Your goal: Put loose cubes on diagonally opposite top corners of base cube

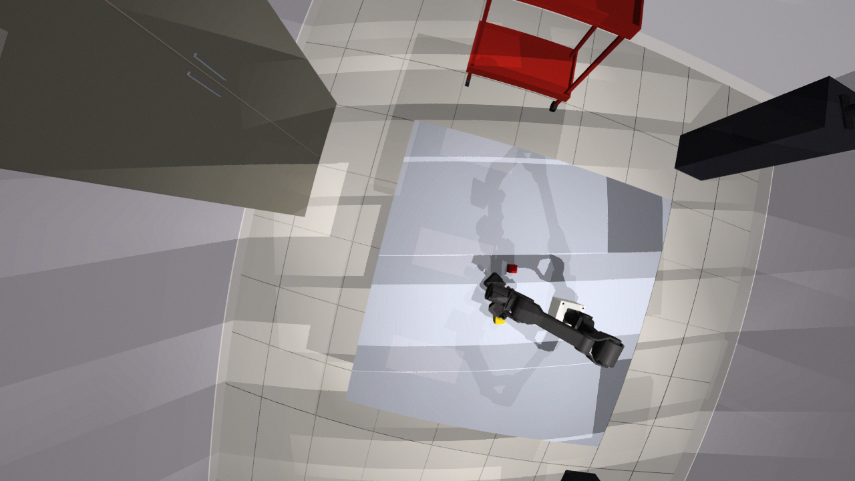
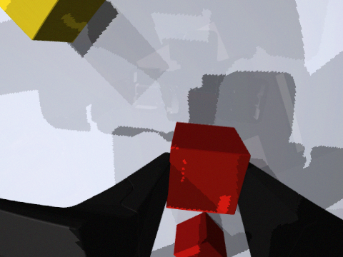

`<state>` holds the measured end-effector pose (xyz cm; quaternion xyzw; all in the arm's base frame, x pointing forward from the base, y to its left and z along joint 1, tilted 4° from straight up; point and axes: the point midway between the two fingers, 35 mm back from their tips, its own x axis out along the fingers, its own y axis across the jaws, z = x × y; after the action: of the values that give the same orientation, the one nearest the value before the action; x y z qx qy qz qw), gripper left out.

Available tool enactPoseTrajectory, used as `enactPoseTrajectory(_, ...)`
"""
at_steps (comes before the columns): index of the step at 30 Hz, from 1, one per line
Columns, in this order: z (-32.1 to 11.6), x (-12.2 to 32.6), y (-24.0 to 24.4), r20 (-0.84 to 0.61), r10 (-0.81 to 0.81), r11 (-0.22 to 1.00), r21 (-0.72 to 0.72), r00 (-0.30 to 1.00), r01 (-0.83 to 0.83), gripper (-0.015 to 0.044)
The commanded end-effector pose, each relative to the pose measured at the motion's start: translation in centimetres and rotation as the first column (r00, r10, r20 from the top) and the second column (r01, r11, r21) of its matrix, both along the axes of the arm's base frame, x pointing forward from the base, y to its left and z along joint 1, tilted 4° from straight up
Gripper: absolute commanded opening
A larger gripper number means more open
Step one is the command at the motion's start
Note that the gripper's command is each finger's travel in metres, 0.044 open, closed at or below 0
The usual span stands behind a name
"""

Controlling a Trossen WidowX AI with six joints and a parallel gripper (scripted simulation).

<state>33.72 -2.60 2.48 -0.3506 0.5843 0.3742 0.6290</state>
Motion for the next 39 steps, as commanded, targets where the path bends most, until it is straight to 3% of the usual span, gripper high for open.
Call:
enactPoseTrajectory(1, 1.5, 0.2, -0.2, 0.006, 0.003, 1.0, -0.004, 1.0, -0.003, 0.0105)
enactPoseTrajectory(20, 7.4, -0.4, -0.5, 0.006, 0.003, 1.0, -0.005, 1.0, -0.003, 0.0105)
enactPoseTrajectory(39, 6.1, -1.9, 4.2, 0.006, 0.028, 1.0, -0.003, 1.0, -0.028, 0.0105)
